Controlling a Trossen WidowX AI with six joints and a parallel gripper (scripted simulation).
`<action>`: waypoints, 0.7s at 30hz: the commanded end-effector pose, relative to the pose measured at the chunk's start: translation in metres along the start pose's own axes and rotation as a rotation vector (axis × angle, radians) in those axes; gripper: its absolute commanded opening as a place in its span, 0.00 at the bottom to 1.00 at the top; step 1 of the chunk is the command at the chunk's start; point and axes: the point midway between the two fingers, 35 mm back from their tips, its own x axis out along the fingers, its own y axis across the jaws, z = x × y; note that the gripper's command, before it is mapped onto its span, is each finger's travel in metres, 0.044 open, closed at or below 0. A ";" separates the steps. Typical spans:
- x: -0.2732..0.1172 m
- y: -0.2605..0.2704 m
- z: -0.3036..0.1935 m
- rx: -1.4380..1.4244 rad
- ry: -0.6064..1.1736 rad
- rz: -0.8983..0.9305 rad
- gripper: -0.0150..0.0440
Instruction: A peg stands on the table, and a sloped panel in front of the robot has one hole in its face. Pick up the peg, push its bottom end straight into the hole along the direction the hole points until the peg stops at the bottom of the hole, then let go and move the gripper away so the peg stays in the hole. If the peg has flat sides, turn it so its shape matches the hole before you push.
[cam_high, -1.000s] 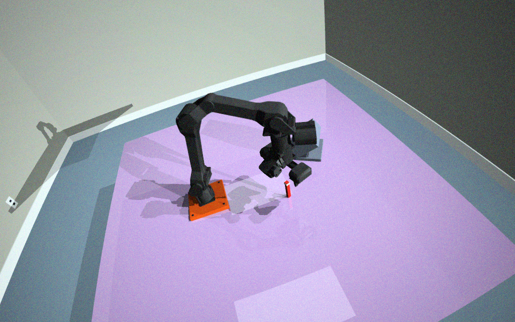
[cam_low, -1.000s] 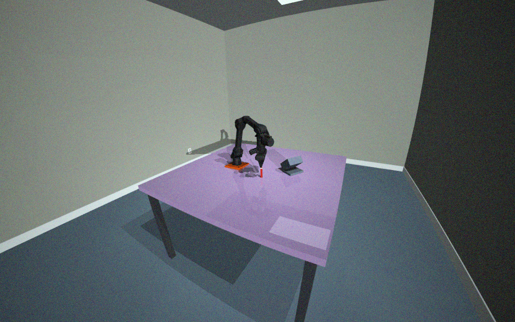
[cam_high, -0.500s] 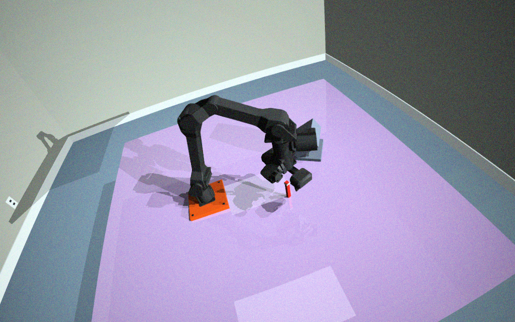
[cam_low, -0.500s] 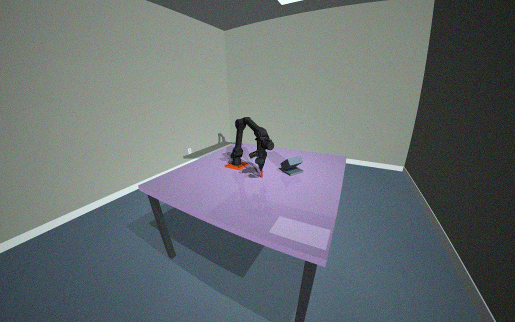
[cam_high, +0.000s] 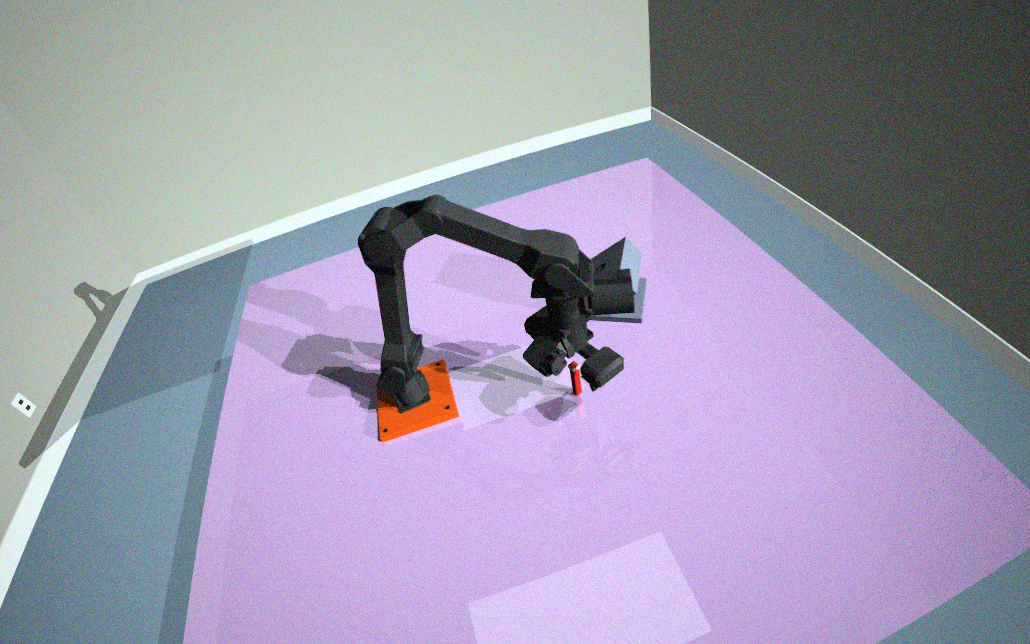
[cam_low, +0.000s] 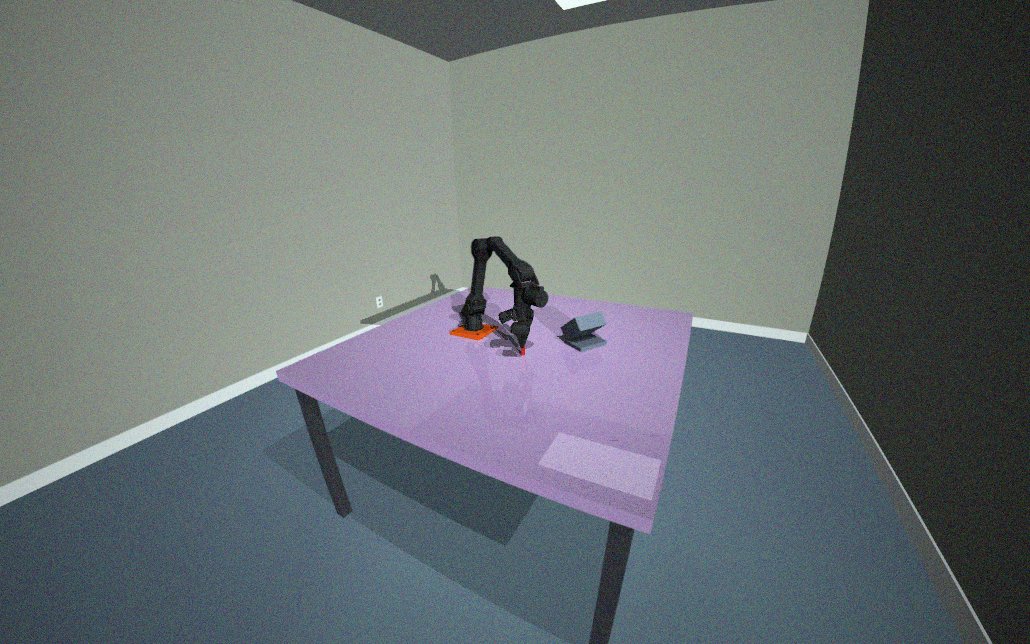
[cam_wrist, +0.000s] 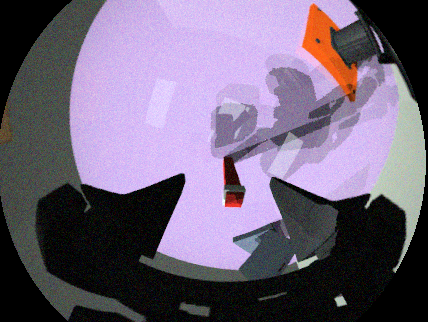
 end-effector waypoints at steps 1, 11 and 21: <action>0.009 -0.001 0.002 0.003 -0.008 -0.003 1.00; 0.007 -0.001 0.001 0.000 -0.003 -0.003 0.78; 0.007 -0.001 0.001 0.000 -0.003 -0.003 0.33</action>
